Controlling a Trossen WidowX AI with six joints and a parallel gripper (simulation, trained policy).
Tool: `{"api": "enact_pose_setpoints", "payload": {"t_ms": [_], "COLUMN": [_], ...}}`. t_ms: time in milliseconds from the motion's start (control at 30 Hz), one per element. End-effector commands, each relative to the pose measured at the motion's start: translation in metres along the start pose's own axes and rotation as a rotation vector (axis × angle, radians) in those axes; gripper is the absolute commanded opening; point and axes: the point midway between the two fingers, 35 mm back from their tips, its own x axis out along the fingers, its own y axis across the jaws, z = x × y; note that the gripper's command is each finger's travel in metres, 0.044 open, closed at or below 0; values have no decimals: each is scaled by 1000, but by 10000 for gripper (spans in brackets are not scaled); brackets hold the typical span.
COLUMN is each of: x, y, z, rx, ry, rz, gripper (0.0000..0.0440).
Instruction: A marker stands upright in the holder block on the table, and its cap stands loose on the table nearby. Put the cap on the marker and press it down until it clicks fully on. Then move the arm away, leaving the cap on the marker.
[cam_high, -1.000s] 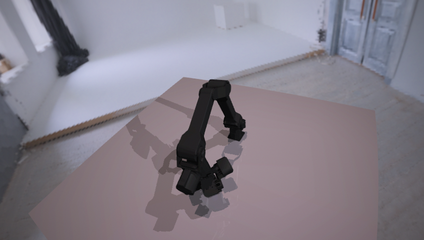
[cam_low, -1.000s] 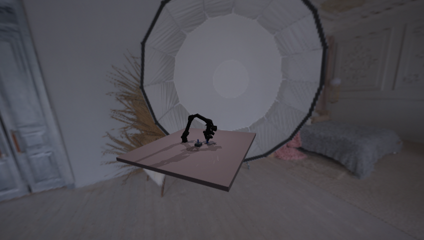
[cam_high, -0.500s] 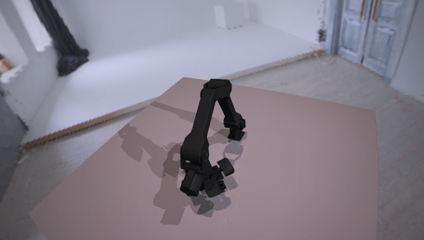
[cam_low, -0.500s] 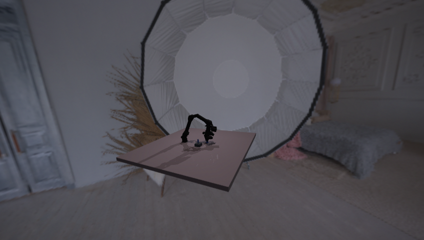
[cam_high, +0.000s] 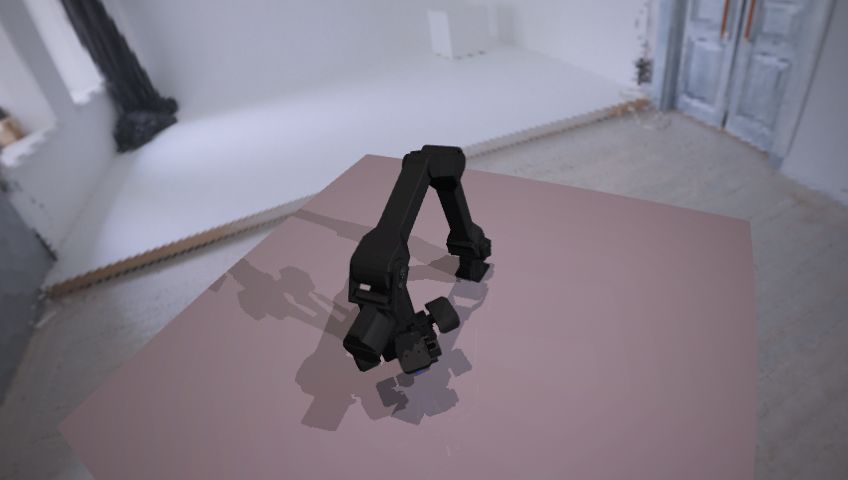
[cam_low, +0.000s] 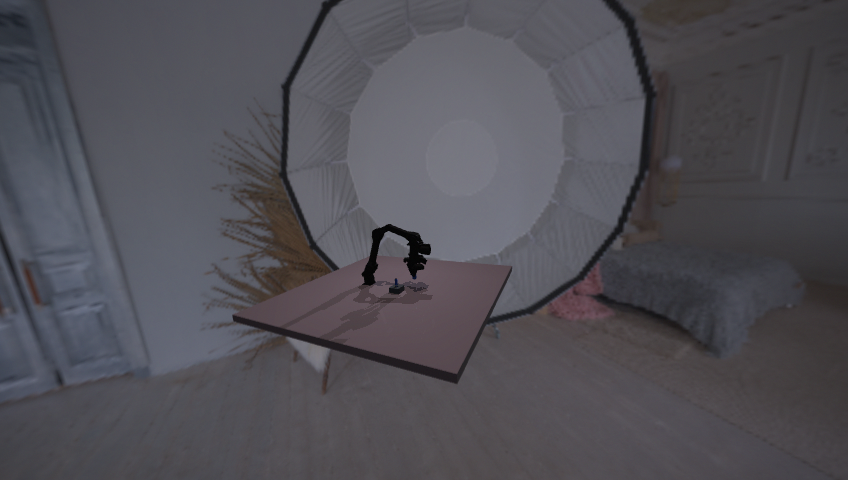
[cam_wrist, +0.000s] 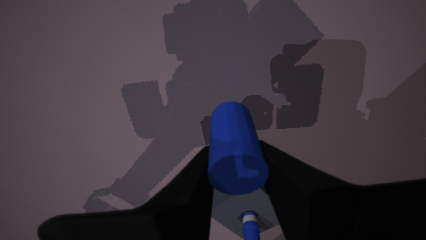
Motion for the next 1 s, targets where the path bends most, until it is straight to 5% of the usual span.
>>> {"api": "enact_pose_setpoints", "payload": {"t_ms": [0, 967], "x": [-11, -51], "y": [-3, -8], "z": [-8, -119], "rx": [10, 195], "ry": [-8, -6], "rz": [-5, 75], "gripper": [52, 7]}}
